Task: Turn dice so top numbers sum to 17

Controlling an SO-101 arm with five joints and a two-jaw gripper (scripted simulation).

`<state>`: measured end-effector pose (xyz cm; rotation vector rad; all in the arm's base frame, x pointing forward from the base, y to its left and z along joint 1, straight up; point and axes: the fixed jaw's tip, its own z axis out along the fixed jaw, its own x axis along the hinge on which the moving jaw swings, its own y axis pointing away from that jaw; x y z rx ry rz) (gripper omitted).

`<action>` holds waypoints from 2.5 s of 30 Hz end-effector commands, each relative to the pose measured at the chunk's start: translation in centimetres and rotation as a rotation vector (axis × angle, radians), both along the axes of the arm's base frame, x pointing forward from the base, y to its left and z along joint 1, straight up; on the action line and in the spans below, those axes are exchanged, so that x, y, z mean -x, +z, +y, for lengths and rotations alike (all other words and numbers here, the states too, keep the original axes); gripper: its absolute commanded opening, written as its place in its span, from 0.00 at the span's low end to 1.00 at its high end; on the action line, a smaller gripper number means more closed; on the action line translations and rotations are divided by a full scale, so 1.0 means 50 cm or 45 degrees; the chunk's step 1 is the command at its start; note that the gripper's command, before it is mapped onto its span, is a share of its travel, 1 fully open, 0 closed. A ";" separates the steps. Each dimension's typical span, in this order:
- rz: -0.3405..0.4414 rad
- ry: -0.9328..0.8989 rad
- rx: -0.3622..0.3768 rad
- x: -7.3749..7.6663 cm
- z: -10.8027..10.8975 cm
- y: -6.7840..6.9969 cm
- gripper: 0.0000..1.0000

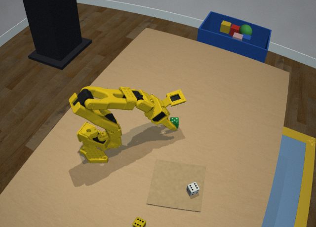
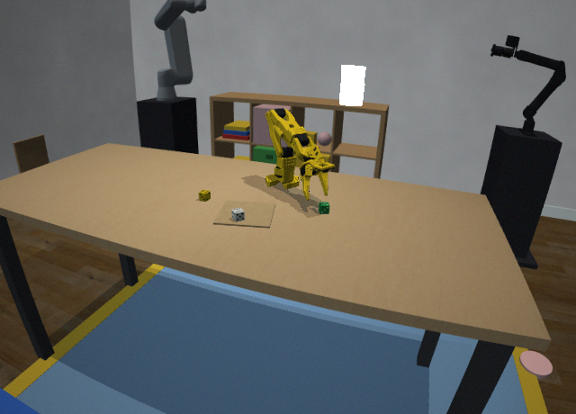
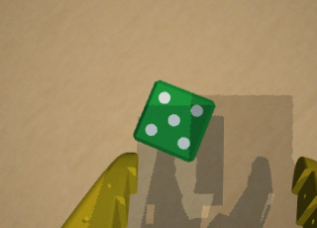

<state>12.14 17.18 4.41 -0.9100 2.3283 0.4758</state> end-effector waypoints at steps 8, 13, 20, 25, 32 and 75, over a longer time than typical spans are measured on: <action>0.202 0.140 0.360 -0.001 0.009 0.027 0.31; 0.232 0.160 0.417 -0.001 0.009 0.027 0.31; 0.278 0.191 0.501 -0.001 0.009 0.027 0.31; 0.314 0.215 0.563 -0.001 0.009 0.027 0.31; 0.368 0.251 0.650 -0.001 0.009 0.027 0.31; 0.490 0.429 0.871 0.007 -0.002 0.018 0.31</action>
